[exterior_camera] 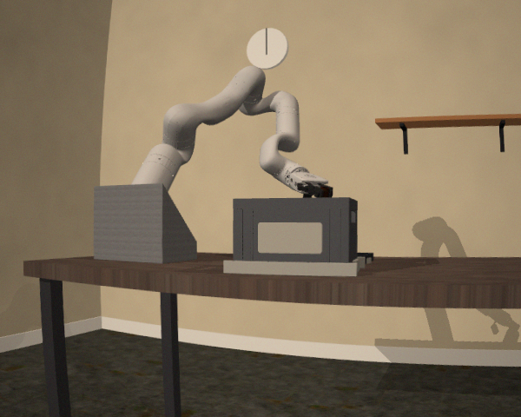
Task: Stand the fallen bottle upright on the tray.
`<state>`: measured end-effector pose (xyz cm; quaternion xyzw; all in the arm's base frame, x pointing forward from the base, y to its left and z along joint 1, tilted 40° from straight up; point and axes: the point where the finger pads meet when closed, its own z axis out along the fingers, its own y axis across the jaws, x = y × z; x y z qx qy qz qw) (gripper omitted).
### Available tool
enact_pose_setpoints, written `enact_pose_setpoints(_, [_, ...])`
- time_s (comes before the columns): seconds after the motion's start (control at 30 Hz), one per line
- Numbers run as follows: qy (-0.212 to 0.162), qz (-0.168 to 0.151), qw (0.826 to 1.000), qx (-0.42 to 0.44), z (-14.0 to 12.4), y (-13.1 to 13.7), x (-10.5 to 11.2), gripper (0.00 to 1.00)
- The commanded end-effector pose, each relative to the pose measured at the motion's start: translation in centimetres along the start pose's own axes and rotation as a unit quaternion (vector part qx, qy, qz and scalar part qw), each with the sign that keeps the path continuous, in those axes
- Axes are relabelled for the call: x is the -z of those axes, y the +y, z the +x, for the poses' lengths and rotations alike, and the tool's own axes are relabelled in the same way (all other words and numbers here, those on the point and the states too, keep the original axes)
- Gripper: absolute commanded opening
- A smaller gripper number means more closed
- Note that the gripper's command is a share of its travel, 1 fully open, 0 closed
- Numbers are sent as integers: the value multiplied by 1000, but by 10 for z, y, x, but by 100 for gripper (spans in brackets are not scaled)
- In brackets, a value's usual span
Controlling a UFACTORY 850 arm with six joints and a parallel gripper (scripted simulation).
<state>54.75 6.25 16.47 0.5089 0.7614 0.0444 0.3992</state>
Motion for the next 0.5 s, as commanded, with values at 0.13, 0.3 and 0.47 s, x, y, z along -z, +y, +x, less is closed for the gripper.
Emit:
enact_pose_setpoints(0.13, [0,0,1000,0,-3,-6,-5,0])
enact_pose_setpoints(0.3, [0,0,1000,0,-3,-9,-8,0])
enact_pose_setpoints(0.47, [0,0,1000,0,-4,-10,-9,0])
